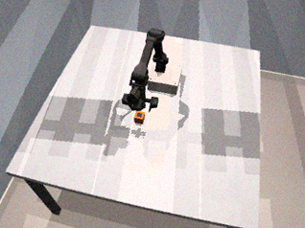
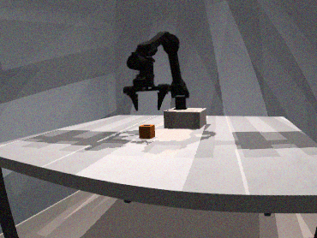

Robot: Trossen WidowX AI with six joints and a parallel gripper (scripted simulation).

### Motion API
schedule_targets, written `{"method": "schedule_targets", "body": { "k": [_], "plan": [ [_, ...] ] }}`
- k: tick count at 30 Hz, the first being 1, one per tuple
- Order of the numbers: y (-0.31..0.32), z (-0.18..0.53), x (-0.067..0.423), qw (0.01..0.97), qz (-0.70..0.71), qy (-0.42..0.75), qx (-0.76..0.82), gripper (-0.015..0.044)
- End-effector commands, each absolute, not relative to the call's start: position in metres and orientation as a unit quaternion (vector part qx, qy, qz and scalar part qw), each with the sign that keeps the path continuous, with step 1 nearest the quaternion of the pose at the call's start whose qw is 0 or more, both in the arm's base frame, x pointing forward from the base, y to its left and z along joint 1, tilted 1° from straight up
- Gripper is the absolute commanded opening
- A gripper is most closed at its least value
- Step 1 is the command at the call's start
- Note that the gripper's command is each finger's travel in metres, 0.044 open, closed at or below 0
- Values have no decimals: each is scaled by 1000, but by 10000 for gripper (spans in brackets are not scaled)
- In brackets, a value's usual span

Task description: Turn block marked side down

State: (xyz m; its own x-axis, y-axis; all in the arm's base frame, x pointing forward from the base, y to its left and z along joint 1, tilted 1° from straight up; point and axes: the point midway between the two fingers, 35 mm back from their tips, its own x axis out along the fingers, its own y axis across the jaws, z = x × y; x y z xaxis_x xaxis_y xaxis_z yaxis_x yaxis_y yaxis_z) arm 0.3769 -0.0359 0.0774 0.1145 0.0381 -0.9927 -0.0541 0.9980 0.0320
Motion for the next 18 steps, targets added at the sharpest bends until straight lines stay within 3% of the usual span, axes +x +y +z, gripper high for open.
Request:
{"method": "schedule_targets", "body": {
  "k": [1, 18],
  "plan": [
    [-49, 78, 359, 724, 1, 689, 10, 440],
    [-48, 36, 361, 724, 1, 689, 10, 440]
  ]
}}
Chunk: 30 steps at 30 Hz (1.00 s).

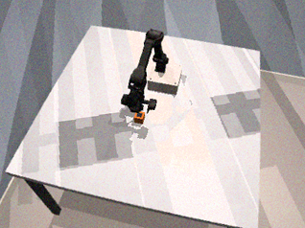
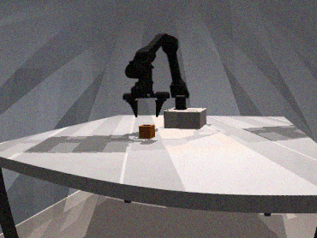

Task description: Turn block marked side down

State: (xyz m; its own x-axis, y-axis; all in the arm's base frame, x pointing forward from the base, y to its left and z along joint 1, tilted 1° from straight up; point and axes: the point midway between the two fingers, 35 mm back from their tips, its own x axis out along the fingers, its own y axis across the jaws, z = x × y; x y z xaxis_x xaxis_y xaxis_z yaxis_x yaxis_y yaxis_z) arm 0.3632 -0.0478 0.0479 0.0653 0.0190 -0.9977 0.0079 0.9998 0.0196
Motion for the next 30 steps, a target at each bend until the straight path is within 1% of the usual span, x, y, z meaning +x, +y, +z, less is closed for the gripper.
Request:
{"method": "schedule_targets", "body": {
  "k": [1, 11, 30],
  "plan": [
    [-48, 30, 361, 724, 1, 689, 10, 440],
    [-48, 27, 361, 724, 1, 689, 10, 440],
    [-48, -3, 363, 724, 1, 689, 10, 440]
  ]
}}
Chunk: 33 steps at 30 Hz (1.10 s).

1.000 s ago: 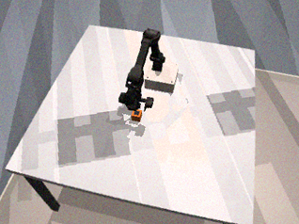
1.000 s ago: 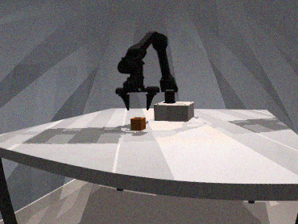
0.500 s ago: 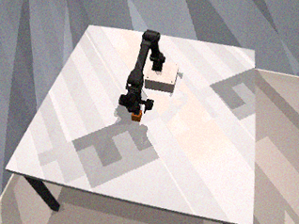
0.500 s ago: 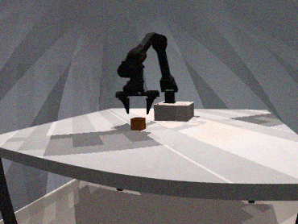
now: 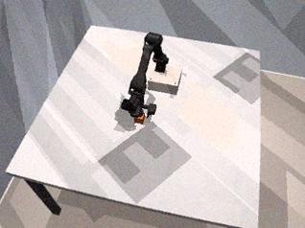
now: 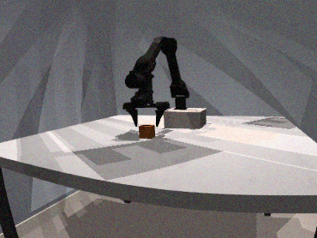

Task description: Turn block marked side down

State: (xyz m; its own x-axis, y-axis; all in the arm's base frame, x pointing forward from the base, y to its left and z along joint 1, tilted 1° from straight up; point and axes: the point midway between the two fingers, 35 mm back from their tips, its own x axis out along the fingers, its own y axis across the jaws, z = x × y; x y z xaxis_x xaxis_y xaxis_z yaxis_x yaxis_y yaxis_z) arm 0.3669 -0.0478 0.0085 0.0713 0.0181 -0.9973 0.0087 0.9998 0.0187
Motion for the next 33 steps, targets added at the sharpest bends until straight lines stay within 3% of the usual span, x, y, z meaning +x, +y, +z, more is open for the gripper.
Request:
{"method": "schedule_targets", "body": {
  "k": [1, 9, 17, 33],
  "plan": [
    [-48, -5, 363, 724, 1, 689, 10, 440],
    [-48, -9, 363, 724, 1, 689, 10, 440],
    [-48, -9, 363, 724, 1, 689, 10, 230],
    [-48, -9, 363, 724, 1, 689, 10, 123]
  ]
}}
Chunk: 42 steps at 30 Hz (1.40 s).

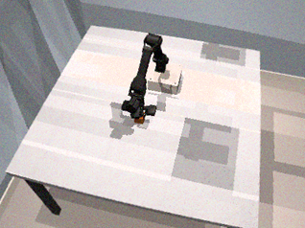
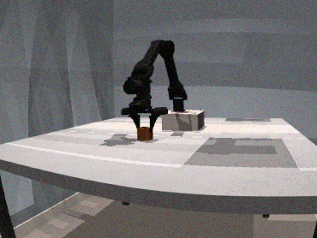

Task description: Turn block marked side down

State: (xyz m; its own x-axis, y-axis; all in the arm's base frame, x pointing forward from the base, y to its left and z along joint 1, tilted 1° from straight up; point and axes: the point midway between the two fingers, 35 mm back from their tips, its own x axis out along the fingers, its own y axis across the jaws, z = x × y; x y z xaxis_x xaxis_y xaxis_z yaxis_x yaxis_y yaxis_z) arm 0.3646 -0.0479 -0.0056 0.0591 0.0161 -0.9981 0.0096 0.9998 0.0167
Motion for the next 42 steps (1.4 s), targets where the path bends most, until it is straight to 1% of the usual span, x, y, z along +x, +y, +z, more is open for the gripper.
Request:
{"method": "schedule_targets", "body": {
  "k": [1, 3, 7, 10, 17, 42],
  "plan": [
    [-48, -9, 363, 724, 1, 689, 10, 117],
    [-48, -9, 363, 724, 1, 689, 10, 103],
    [-48, 10, 362, 724, 1, 689, 10, 0],
    [-48, 21, 361, 724, 1, 689, 10, 0],
    [-48, 21, 362, 728, 1, 686, 11, 0],
    [-49, 11, 361, 847, -2, 532, 12, 0]
  ]
}}
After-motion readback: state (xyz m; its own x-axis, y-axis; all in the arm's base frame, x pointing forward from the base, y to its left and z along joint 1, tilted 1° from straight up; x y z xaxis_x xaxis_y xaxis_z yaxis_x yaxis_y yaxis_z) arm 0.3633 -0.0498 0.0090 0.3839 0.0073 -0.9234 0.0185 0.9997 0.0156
